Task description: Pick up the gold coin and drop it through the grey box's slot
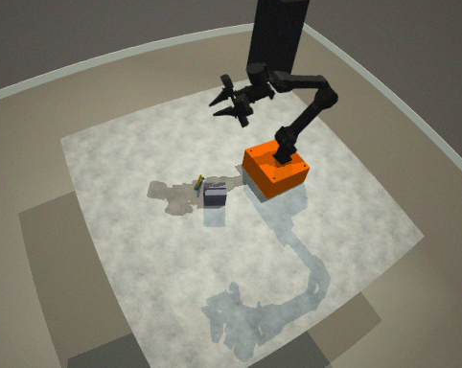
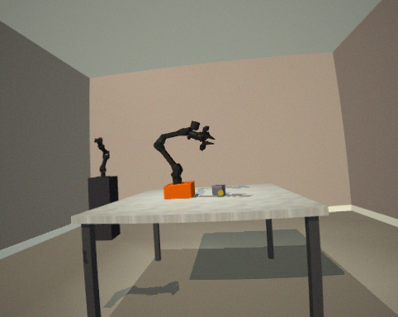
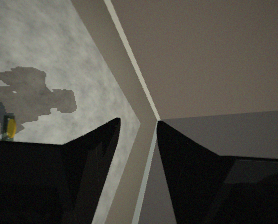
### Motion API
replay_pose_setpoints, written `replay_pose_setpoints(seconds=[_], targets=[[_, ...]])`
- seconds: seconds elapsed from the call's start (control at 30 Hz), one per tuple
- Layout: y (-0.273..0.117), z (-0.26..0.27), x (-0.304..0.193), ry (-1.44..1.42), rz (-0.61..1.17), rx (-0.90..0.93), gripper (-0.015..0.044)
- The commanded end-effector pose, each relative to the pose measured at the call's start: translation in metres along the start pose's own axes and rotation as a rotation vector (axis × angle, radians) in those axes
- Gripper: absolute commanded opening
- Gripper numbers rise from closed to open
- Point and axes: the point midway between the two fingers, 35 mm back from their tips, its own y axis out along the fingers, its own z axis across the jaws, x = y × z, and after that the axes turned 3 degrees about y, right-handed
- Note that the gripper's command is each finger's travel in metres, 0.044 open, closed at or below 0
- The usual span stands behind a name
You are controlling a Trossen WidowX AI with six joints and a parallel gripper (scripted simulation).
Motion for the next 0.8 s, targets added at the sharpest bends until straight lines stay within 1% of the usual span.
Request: replay_pose_setpoints(seconds=[0.0,0.13,0.27,0.4,0.53,0.6,0.77], targets=[[0.047,0.028,-0.014,0.031,0.105,0.2,0.0161],[0.086,0.062,-0.033,0.061,0.217,0.393,0.0161],[0.117,0.099,-0.053,0.095,0.326,0.573,0.0161],[0.139,0.138,-0.075,0.127,0.44,0.748,0.0161],[0.154,0.18,-0.098,0.156,0.558,0.922,0.0161],[0.157,0.193,-0.104,0.164,0.595,0.975,0.0161],[0.158,0.197,-0.105,0.165,0.6,0.982,0.0161]])
